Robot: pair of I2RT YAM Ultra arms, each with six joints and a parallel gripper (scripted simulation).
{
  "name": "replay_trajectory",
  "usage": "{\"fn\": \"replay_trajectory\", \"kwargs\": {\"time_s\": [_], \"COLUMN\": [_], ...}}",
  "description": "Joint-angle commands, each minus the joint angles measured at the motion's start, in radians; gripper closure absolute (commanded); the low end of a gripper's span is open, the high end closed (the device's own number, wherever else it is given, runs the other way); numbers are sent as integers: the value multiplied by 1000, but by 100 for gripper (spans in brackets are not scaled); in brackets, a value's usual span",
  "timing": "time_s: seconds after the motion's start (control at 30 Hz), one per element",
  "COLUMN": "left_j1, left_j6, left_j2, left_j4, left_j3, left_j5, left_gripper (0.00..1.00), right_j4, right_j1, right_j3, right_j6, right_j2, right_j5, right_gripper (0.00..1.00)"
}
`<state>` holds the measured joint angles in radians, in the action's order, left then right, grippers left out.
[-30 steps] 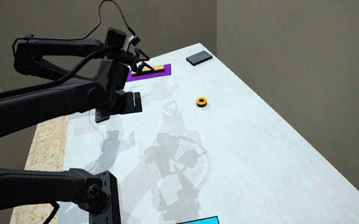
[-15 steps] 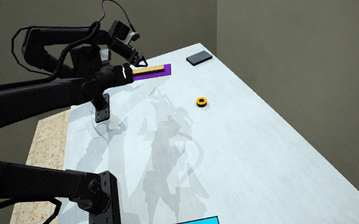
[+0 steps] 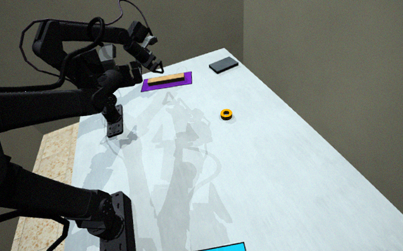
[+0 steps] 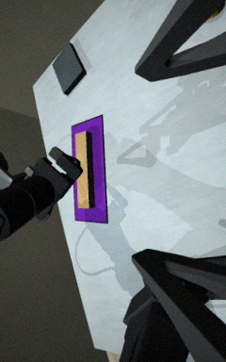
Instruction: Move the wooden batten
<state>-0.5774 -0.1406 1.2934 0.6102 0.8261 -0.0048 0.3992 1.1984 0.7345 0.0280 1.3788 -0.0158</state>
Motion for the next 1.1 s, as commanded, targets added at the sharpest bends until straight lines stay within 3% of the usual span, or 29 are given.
{"fn": "replay_trajectory", "kwargs": {"time_s": [0.0,0.13,0.23,0.33,0.77,0.87,1.07], "left_j1": [-10,-10,-13,-18,-246,-265,-387], "left_j6": [-10,-10,-60,-93,-721,-764,-1038], "left_j2": [10,10,11,13,126,137,208], "left_j4": [20,20,36,38,64,67,92], "left_j3": [37,38,36,37,37,39,53], "left_j5": [-1,-1,28,41,302,320,440], "left_gripper": [0,0,34,36,36,36,36], "right_j4": [38,39,39,39,39,39,39], "right_j1": [10,4,4,4,4,4,4], "right_j3": [39,30,30,30,30,30,30], "right_j6": [-10,-9,-9,-9,-9,-9,-9], "right_j2": [10,13,13,13,14,14,14], "right_j5": [-23,-23,-23,-23,-23,-23,-23], "right_gripper": [0,0,0,0,0,0,0]}}
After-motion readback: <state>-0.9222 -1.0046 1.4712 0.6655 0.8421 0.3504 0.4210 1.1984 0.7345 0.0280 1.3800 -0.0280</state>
